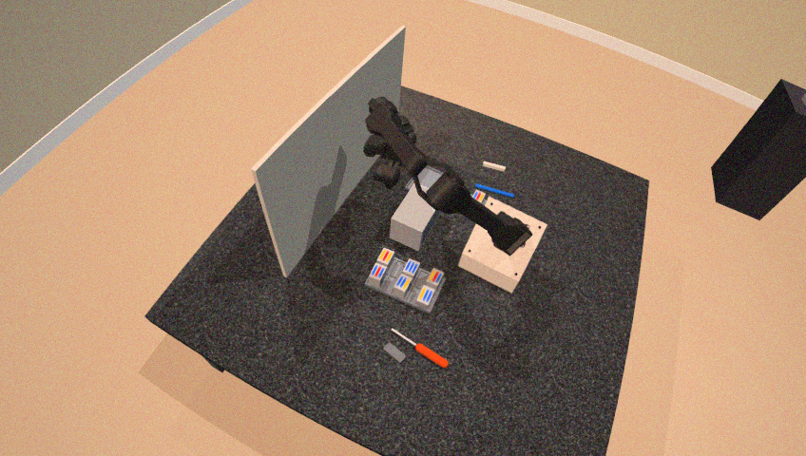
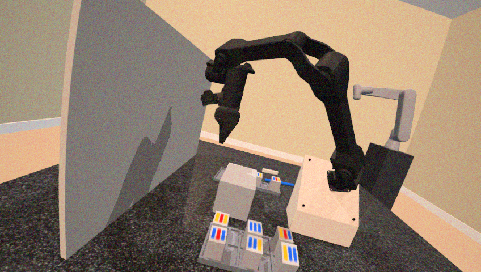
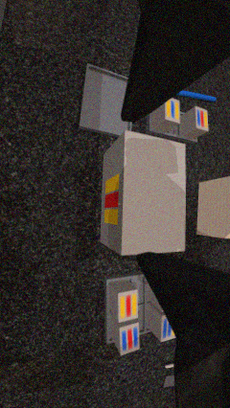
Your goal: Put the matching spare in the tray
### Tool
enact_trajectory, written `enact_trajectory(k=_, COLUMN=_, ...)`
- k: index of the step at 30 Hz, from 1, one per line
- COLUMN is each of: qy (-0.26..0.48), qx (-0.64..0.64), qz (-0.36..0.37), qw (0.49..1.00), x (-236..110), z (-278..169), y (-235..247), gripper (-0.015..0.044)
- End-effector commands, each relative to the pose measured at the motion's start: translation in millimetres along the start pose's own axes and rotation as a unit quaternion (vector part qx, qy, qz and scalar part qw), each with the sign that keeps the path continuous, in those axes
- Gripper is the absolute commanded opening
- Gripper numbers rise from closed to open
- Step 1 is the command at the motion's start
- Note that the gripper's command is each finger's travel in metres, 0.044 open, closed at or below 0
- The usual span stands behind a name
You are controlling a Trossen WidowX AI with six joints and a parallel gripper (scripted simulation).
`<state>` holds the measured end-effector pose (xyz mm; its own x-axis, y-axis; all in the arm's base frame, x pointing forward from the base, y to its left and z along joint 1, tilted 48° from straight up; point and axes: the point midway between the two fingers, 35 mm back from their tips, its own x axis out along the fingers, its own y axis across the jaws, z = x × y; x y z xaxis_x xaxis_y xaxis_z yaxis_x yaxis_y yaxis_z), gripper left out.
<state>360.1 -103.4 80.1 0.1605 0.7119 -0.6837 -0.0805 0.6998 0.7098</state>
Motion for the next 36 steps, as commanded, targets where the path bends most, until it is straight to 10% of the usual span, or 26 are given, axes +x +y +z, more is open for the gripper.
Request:
enact_trajectory(k=1, qy=0.009, qx=-0.196, qz=-0.003, qw=0.980, x=17.9, z=-2.9, y=54.5, gripper=0.0440)
enact_trajectory(k=12, qy=-0.006, qx=-0.667, qz=0.006, qw=0.745, x=55.7, z=-43.3, y=162.5, gripper=0.0440)
enact_trajectory(k=23, qy=-0.006, qx=-0.669, qz=0.006, qw=0.743, x=55.8, z=-43.6, y=162.9, gripper=0.0440)
enact_trajectory(k=28, qy=-0.007, qx=-0.669, qz=0.006, qw=0.743, x=85.6, z=-40.7, y=170.4, gripper=0.0309)
enact_trajectory(k=36, qy=-0.007, qx=-0.669, qz=0.006, qw=0.743, x=95.4, z=-40.4, y=173.5, gripper=0.0300)
